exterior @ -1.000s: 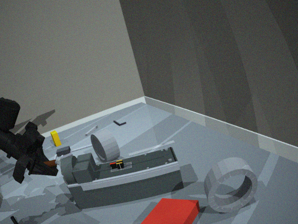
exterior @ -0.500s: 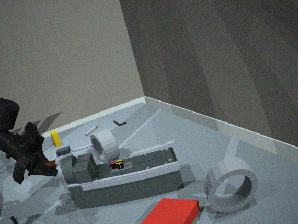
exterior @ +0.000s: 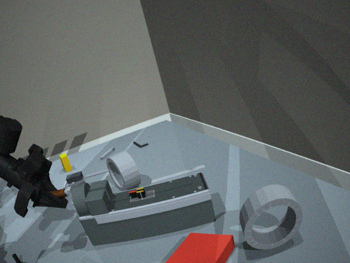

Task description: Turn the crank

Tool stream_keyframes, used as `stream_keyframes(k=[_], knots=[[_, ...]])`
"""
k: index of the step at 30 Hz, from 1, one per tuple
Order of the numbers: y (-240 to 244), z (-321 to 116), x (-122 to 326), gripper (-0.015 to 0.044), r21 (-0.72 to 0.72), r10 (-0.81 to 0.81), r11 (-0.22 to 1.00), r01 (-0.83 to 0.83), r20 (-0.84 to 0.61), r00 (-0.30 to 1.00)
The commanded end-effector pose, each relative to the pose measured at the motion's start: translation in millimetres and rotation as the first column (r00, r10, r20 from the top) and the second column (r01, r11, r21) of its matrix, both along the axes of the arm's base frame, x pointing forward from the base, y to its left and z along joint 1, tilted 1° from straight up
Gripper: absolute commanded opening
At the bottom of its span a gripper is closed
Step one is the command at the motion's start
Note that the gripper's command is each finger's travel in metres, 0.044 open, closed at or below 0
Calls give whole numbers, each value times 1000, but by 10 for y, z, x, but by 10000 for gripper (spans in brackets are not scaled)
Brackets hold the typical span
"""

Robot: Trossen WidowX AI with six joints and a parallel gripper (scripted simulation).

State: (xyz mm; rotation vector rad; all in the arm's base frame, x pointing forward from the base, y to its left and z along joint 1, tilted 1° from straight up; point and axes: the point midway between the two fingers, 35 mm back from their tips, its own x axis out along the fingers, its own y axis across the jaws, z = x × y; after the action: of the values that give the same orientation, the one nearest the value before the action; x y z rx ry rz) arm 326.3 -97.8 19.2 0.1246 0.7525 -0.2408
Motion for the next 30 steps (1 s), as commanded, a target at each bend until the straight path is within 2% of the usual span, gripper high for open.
stream_keyframes(k=[1,30], knots=[[-87,-17,-25,0,-11,-26,1000,26,-5,1000],[-221,-157,-57,0,-12,-26,1000,26,-5,1000]])
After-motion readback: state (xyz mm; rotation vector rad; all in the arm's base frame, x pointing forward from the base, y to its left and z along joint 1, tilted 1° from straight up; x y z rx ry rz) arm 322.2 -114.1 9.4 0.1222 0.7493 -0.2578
